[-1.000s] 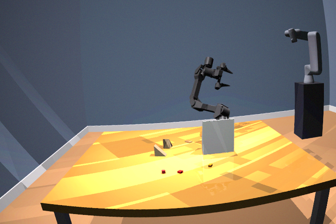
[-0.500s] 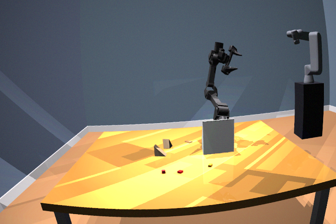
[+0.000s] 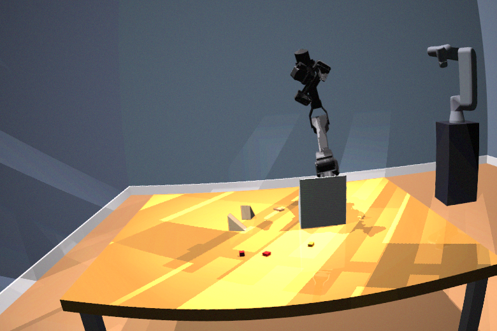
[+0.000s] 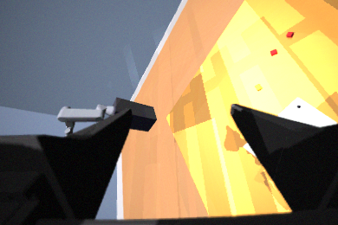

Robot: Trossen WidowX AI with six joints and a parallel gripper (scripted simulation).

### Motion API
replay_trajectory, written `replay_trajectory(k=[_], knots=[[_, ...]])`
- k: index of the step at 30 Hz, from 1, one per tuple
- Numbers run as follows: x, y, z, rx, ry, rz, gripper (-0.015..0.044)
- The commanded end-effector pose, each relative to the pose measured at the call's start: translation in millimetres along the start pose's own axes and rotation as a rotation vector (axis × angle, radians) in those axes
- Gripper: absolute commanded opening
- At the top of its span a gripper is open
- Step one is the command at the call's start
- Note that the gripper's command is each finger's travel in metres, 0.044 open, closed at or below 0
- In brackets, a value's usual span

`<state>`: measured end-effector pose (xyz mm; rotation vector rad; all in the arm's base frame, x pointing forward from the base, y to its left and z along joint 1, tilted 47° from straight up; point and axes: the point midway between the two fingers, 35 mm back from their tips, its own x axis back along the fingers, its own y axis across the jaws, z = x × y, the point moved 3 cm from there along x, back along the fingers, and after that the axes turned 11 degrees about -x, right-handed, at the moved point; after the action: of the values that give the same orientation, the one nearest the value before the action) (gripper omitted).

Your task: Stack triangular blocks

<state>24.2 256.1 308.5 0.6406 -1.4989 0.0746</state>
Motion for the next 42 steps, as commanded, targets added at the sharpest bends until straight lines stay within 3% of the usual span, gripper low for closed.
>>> replay_trajectory(k=[1, 11, 18, 22, 33, 42], knots=[[-21.9, -23.1, -42.6, 0.002, -0.059, 0.153, 0.0440], [-65.3, -138.9, -142.2, 0.042, -0.020, 0.654, 0.0440], [-76.0, -222.5, -169.9, 0.056, 0.145, 0.885, 0.0440], [-81.9, -284.5, -177.2, 0.121, 0.341, 1.016, 0.0440], [-91.4, -444.0, -154.0, 0.416, 1.088, 1.147, 0.0440], [-91.7, -446.8, -153.2, 0.424, 1.105, 1.145, 0.0440]])
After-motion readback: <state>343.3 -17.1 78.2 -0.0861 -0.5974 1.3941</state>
